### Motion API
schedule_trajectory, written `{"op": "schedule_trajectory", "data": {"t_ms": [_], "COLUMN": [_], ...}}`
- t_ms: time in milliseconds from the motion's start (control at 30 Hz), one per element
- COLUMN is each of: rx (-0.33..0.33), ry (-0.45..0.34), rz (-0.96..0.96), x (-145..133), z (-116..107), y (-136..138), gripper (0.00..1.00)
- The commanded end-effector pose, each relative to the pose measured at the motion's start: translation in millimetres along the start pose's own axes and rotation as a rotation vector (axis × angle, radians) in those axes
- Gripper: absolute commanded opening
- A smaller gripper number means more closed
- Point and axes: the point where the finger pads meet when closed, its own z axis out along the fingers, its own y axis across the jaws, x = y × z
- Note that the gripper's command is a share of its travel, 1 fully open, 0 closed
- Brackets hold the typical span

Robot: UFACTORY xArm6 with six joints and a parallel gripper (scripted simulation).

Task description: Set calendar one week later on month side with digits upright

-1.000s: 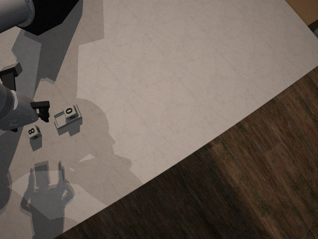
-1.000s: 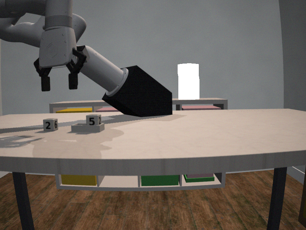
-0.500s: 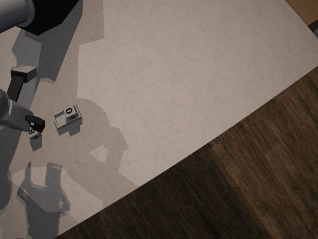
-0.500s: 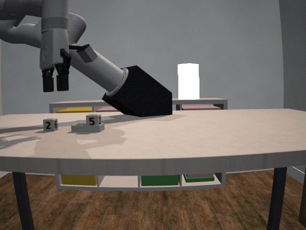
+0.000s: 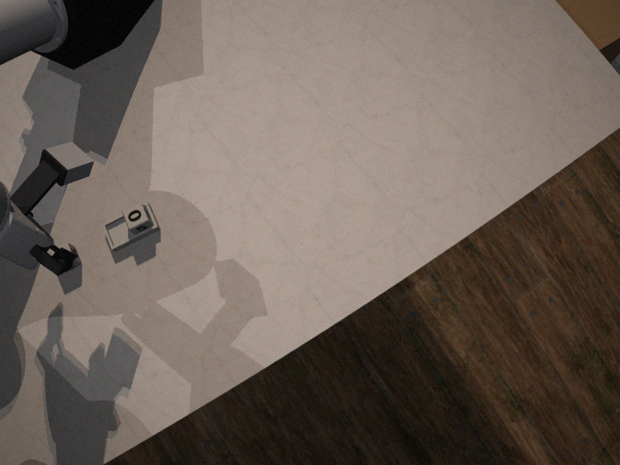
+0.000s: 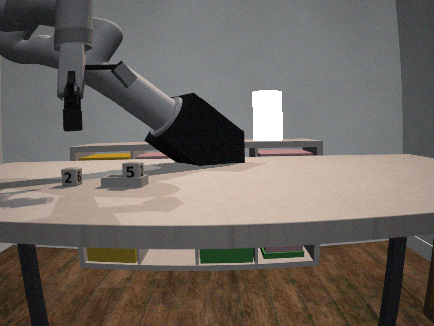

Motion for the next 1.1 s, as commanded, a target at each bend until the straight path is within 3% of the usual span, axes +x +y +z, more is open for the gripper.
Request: {"op": "schedule_trajectory", "data": {"t_ms": [0, 200, 700, 733, 1067], "rx": [-0.002, -0.002, -0.003, -0.003, -0.003], "ry": [-0.008, -0.009, -0.009, -0.009, -0.009], "rz": [0.175, 0.315, 0.412, 0.412, 0.412], "x": [-3.5, -6.2, -8.0, -8.0, -8.0], "z": [0.3, 1.1, 1.6, 1.6, 1.6], "y": [-2.0, -4.2, -5.7, -5.7, -5.7], "gripper": [1.0, 1.0, 1.0, 0.49, 0.49]}}
